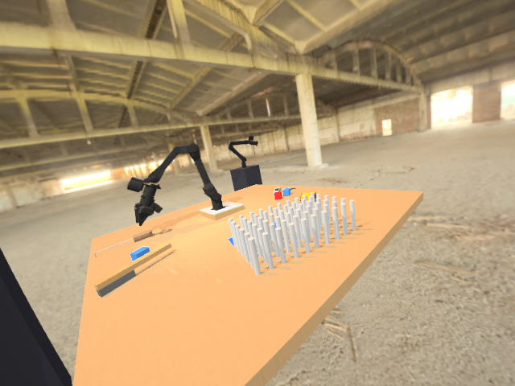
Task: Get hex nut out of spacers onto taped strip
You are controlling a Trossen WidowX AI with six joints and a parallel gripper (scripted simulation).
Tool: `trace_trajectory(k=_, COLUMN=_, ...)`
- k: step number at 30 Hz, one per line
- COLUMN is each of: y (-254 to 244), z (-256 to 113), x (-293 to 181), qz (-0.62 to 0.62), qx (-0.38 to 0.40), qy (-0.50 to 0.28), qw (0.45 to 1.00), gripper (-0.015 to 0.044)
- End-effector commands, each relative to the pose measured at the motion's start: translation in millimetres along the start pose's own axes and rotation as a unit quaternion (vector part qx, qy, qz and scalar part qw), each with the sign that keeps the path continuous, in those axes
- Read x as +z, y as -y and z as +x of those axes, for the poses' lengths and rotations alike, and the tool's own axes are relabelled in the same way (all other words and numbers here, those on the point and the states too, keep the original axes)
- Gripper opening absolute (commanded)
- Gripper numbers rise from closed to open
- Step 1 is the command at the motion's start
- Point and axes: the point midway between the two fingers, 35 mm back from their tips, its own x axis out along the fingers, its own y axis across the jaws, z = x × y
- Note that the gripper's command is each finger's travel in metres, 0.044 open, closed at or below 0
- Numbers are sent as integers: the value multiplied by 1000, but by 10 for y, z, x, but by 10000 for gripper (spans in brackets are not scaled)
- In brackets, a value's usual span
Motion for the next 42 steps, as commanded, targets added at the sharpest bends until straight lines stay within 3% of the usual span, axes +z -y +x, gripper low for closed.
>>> trace_trajectory(k=1, y=0, z=42, x=15, qz=2, qx=1, qy=-3, qw=1000, gripper=440)
trace_trajectory(k=10, y=13, z=59, x=-11, qz=2, qx=0, qy=-4, qw=1000, gripper=440)
trace_trajectory(k=16, y=13, z=59, x=-11, qz=2, qx=0, qy=-4, qw=1000, gripper=282)
trace_trajectory(k=42, y=8, z=295, x=121, qz=2, qx=0, qy=-4, qw=1000, gripper=280)
